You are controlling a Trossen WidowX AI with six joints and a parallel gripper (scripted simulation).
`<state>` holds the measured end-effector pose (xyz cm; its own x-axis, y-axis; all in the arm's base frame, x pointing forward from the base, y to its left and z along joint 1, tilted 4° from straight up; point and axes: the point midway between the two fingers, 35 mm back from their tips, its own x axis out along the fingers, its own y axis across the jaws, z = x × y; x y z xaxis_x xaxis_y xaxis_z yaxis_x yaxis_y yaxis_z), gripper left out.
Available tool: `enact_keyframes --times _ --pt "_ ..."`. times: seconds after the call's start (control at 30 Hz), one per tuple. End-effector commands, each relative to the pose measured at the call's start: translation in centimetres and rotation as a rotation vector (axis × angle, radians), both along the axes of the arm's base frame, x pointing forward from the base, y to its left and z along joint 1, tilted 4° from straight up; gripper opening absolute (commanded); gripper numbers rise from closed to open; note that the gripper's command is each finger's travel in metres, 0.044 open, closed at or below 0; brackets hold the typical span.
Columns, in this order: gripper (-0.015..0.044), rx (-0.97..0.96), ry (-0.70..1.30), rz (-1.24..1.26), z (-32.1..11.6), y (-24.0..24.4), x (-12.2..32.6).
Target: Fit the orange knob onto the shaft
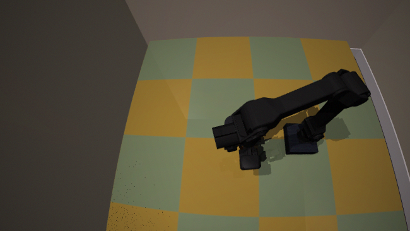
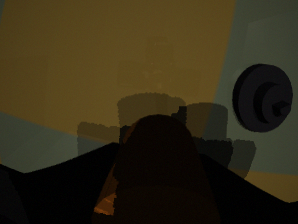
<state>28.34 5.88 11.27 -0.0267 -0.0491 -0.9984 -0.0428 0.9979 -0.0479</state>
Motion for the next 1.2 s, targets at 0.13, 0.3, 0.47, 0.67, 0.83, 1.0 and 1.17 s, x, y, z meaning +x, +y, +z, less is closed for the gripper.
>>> enact_keyframes --times 0.13,0.3,0.47,0.67,0.83,1.0,1.17 --pt "0.0 0.001 -0.008 -0.003 1.4 -0.2 0.0" --pt "0.0 0.001 -0.009 -0.003 0.9 -1.5 0.6" --pt "0.0 0.0 -0.01 -0.003 0.4 -2.9 1.2" --pt "0.0 -0.002 -0.01 -0.003 -0.2 -4.6 1.7" --pt "0.0 -0.003 -0.011 -0.003 -0.7 -6.1 2.1" --pt "0.0 -0.005 -0.011 -0.003 -1.2 -7.5 2.4" --pt "0.0 -0.006 -0.012 -0.003 -1.7 -9.1 2.7"
